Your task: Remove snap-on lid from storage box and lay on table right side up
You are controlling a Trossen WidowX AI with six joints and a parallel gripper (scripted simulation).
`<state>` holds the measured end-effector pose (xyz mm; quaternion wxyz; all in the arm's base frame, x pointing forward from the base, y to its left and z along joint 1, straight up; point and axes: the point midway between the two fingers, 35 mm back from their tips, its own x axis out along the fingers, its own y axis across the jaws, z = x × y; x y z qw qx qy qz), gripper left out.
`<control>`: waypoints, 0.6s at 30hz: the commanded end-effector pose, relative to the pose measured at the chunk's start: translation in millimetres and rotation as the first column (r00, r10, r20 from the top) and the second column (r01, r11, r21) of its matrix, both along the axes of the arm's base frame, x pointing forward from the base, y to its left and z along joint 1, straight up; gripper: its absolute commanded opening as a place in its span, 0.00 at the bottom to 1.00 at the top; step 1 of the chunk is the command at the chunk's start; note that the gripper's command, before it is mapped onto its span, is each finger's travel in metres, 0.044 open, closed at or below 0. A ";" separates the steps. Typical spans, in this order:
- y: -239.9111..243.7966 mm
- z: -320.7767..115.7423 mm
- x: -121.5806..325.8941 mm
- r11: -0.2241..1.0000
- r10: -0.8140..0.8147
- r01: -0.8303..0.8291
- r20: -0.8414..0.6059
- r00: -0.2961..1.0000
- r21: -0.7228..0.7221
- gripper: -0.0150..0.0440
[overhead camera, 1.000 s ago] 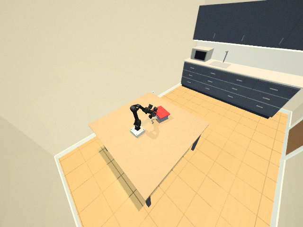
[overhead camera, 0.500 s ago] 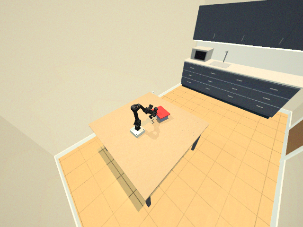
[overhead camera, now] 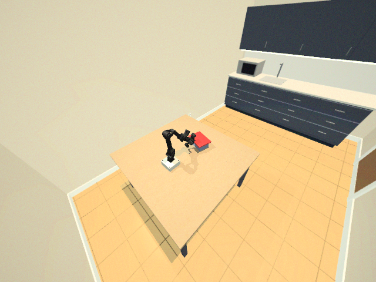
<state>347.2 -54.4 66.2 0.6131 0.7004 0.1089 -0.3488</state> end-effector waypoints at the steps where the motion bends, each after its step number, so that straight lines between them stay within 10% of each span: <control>1: 0.0 1.2 -0.1 1.000 0.000 0.000 0.000 1.000 0.000 0.25; 18: 0.1 4.6 -1.2 1.000 0.000 0.000 0.000 1.000 0.000 0.25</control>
